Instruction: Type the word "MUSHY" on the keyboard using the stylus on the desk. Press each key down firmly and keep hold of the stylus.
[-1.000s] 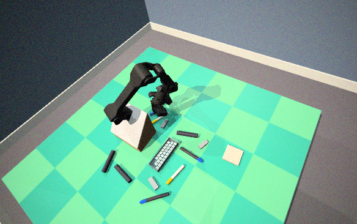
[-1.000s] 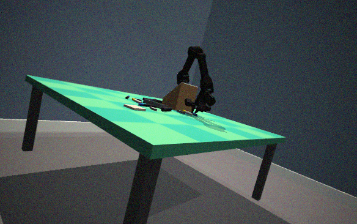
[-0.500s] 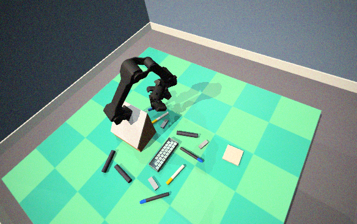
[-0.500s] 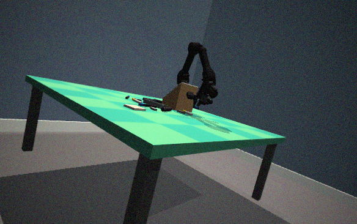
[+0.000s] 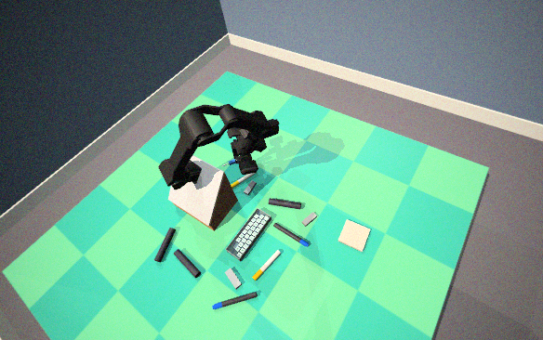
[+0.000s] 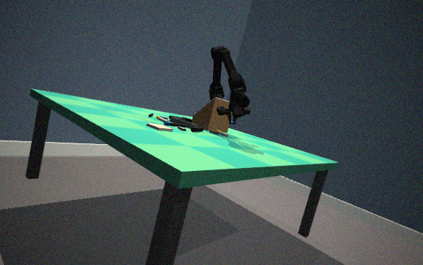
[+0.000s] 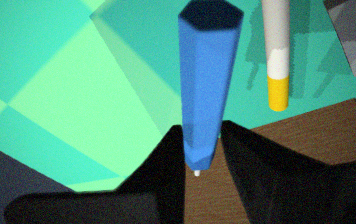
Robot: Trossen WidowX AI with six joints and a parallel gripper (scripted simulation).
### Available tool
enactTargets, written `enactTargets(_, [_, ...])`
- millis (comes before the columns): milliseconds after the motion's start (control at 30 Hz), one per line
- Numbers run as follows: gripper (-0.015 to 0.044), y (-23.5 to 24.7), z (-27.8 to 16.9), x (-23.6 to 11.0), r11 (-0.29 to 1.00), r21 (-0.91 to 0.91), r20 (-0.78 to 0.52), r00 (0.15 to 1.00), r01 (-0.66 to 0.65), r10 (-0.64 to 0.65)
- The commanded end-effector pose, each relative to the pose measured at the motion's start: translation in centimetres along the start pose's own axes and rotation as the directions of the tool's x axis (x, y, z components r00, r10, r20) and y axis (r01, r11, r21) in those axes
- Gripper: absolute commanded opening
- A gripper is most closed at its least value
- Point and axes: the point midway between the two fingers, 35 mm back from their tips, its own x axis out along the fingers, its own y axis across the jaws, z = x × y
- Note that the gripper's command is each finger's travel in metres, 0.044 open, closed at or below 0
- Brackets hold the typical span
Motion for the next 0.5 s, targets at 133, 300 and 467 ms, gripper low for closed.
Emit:
enactTargets(133, [0.0000,-1.0,0.0,-1.7,0.982,-0.087,0.054,0.984,-0.167,0.172])
enactTargets(300, [0.0000,-2.0,0.1,-2.9,0.955,-0.149,0.106,0.956,-0.258,0.275])
enactTargets(467, [0.0000,-3.2,0.2,-4.2,0.920,-0.214,0.168,0.915,-0.328,0.366])
